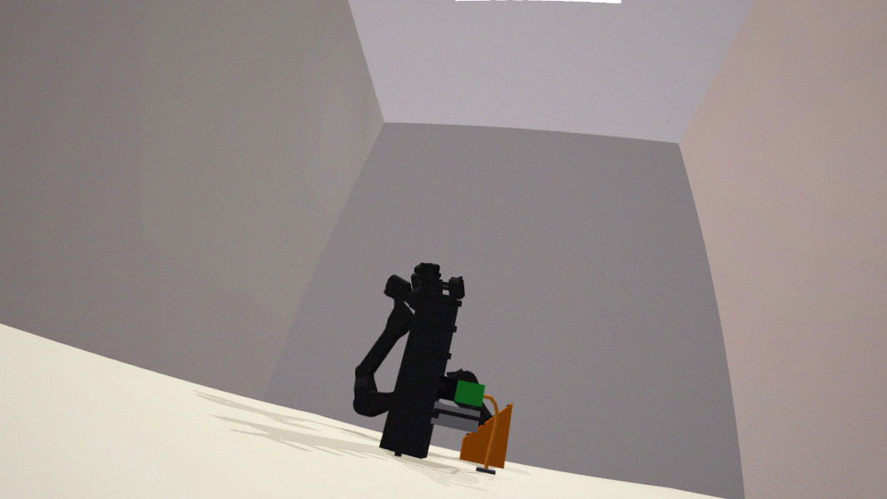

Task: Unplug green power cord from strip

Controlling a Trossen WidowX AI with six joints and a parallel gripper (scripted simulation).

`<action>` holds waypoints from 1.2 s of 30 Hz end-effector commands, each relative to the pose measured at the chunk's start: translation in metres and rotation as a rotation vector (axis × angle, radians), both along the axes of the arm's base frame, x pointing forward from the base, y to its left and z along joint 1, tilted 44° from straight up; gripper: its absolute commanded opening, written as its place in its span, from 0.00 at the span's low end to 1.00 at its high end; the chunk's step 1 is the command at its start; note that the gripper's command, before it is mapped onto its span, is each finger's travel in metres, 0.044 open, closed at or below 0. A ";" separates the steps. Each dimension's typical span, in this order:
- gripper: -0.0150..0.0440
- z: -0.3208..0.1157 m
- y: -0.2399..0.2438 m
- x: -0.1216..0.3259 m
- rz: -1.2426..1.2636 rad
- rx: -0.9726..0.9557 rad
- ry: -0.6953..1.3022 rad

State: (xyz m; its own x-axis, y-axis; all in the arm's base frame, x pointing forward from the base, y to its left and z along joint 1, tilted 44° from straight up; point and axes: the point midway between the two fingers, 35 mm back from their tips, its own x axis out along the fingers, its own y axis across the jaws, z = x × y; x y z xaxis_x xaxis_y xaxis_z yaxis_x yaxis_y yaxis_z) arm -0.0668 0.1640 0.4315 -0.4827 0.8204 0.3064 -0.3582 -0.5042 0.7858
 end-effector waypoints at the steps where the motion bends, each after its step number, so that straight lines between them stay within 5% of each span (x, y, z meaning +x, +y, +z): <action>1: 0.89 -0.001 0.002 0.001 -0.010 -0.005 -0.003; 9: 0.53 -0.053 0.088 0.078 -0.403 -0.269 -0.162; 16: 0.53 -0.126 0.125 0.163 -0.676 -0.612 -0.411; 24: 0.53 -0.222 0.110 0.255 -0.764 -1.106 -0.744; 30: 0.53 -0.290 0.063 0.307 -0.604 -1.506 -0.973; 36: 0.53 -0.345 -0.009 0.338 -0.157 -1.887 -1.138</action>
State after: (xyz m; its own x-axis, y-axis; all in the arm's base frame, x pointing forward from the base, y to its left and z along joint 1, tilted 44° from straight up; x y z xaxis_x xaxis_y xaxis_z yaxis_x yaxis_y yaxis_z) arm 0.2588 0.1870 0.1062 0.3254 -0.0421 -0.9446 -0.7793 0.5538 -0.2932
